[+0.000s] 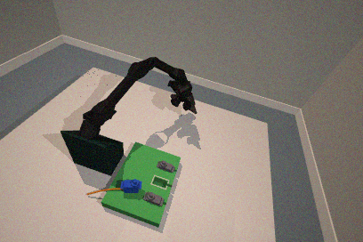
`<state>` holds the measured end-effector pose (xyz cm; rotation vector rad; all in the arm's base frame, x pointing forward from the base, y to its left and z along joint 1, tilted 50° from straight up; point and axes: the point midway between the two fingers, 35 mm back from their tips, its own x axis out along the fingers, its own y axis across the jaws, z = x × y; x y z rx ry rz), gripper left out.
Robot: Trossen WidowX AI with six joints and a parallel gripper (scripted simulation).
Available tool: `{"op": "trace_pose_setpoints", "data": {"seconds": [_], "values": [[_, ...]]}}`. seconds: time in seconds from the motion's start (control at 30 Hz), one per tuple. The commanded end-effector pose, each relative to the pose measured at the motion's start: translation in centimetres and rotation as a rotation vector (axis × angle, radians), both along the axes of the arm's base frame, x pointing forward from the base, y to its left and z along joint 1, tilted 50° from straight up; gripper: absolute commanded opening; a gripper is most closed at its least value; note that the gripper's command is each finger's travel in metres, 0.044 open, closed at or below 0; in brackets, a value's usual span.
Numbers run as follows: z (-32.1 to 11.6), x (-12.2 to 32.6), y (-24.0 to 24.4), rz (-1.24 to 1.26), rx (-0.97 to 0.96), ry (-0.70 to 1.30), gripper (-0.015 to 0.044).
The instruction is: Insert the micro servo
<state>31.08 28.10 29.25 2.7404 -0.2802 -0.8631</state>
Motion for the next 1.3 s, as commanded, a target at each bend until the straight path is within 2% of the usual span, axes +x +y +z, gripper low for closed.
{"op": "trace_pose_setpoints", "data": {"seconds": [0.0,1.27], "values": [[-1.4,0.8,-0.6,-0.065,0.069,0.019,0.0440],[-13.8,5.5,-8.8,-0.920,0.700,0.057,0.0440]]}}
